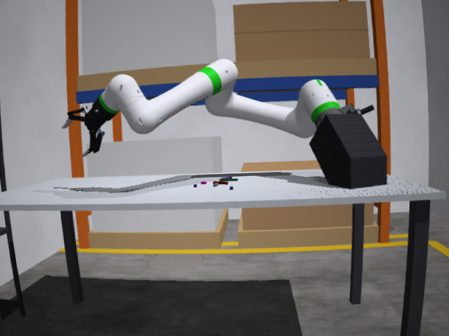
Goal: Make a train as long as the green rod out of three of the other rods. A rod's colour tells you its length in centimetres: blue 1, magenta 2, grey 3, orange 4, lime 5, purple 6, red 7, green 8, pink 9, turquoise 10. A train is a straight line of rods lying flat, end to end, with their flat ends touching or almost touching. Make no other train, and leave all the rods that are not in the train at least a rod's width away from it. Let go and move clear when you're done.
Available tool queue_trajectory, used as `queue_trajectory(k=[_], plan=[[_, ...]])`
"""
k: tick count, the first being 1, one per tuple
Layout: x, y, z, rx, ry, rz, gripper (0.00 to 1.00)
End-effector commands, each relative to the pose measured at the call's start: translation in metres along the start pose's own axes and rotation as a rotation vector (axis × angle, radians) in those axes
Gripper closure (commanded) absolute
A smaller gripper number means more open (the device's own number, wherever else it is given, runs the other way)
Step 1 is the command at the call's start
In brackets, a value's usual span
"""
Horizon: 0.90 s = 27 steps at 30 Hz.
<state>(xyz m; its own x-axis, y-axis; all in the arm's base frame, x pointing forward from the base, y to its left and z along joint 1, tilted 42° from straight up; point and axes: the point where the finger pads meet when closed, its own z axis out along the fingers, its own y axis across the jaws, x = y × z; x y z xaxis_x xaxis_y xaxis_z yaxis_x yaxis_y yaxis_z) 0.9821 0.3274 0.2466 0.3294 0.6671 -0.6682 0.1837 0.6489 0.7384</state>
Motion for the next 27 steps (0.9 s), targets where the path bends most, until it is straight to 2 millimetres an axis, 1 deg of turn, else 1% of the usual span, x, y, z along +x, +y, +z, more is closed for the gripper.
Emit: queue_trajectory(k=[1, 5, 7, 8, 12, 13, 14, 22, 24, 25, 27], plan=[[-0.011, -0.021, -0.017, 0.090, 0.044, 0.135, 0.00], [-0.021, -0.046, -0.036, 0.181, 0.061, 0.257, 0.00], [-0.021, -0.046, -0.036, 0.181, 0.061, 0.257, 0.00], [-0.028, -0.065, -0.051, 0.246, 0.066, 0.339, 0.00], [-0.038, -0.088, -0.071, 0.322, 0.065, 0.433, 0.00], [-0.038, -0.088, -0.071, 0.322, 0.065, 0.433, 0.00], [-0.044, -0.102, -0.083, 0.364, 0.061, 0.483, 0.00], [-0.066, -0.155, -0.129, 0.514, 0.028, 0.654, 0.00], [-0.066, -0.155, -0.129, 0.514, 0.028, 0.654, 0.00], [-0.075, -0.175, -0.147, 0.566, 0.009, 0.711, 0.00], [-0.080, -0.185, -0.156, 0.591, -0.001, 0.738, 0.00]])
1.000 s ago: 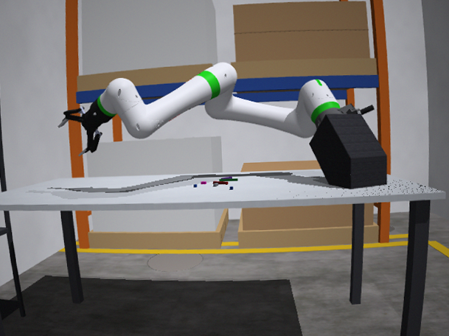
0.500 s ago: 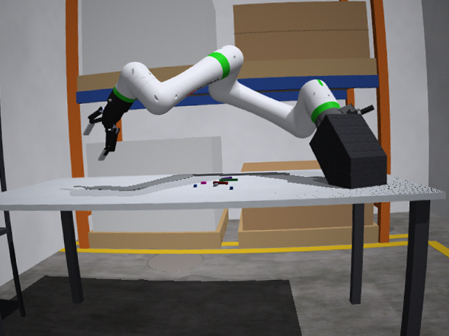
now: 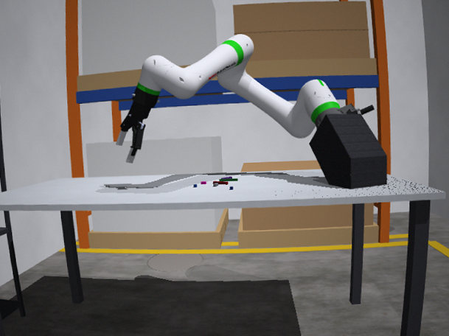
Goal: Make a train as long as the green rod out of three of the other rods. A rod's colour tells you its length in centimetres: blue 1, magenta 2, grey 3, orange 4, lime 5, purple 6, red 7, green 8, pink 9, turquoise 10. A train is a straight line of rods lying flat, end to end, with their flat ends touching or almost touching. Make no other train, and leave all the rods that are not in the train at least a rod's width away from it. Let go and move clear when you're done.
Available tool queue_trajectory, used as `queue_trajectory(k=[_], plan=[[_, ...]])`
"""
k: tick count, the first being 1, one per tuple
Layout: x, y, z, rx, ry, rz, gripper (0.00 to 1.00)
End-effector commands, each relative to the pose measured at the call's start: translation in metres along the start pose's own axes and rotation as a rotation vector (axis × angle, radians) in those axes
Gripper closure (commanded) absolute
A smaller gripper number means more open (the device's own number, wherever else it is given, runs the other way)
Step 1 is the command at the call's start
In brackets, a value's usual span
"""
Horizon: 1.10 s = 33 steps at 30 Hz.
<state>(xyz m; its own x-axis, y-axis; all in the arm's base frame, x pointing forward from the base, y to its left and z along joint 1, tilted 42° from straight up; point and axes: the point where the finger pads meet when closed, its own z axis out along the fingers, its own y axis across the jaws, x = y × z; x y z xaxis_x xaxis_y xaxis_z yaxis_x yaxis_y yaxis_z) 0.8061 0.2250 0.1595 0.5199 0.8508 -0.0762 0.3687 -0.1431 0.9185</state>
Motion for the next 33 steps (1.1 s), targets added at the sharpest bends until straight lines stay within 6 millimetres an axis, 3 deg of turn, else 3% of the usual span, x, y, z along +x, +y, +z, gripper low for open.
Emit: queue_trajectory(k=[1, 12, 14, 15, 29, 31, 33], plan=[[-0.033, -0.024, -0.014, 0.063, -0.013, 0.091, 0.00], [-0.122, -0.088, -0.045, 0.206, -0.116, 0.312, 0.00], [-0.122, -0.088, -0.045, 0.206, -0.116, 0.312, 0.00], [-0.146, -0.105, -0.053, 0.237, -0.148, 0.366, 0.00], [-0.260, -0.182, -0.094, 0.352, -0.318, 0.605, 0.00], [-0.260, -0.182, -0.094, 0.352, -0.318, 0.605, 0.00], [-0.291, -0.201, -0.104, 0.373, -0.368, 0.664, 0.00]])
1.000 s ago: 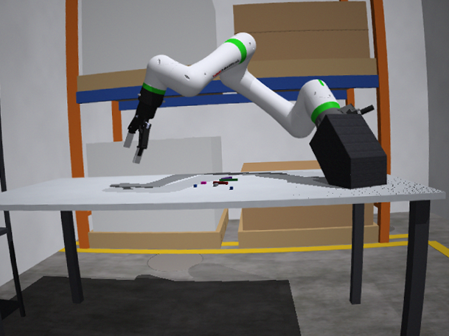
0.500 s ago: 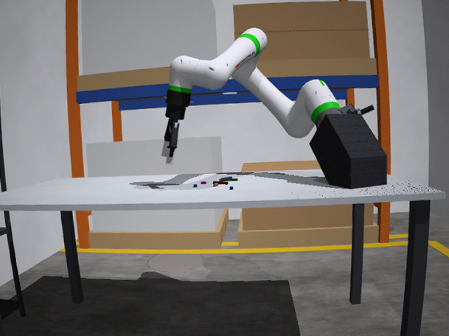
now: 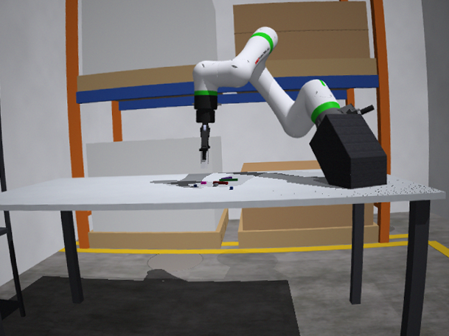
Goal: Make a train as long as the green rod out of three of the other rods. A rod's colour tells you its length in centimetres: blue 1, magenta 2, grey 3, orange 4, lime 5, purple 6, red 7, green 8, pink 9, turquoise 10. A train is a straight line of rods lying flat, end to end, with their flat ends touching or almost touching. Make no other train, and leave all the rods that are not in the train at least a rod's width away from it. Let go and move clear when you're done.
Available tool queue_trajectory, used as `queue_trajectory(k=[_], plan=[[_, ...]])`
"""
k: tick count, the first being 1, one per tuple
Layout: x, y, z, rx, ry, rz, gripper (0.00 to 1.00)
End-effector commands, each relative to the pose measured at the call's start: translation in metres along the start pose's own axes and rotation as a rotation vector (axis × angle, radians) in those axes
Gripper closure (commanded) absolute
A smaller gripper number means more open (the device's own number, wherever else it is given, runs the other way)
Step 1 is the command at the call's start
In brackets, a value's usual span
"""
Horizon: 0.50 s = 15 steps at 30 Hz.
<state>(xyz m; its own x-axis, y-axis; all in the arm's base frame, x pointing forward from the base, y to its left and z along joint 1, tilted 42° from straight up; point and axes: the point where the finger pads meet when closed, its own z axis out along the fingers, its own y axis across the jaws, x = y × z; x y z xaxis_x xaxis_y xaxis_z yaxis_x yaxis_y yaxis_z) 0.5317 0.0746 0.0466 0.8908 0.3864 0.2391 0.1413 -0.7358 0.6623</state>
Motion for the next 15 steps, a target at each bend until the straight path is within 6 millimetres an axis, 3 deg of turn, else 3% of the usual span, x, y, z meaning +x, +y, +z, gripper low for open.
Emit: queue_trajectory(k=[1, 4, 15], plan=[[-0.043, 0.001, 0.003, 0.021, -0.042, 0.071, 0.00], [-0.064, 0.002, 0.005, 0.029, -0.068, 0.107, 0.00], [-0.066, 0.002, 0.005, 0.030, -0.070, 0.110, 0.00]])
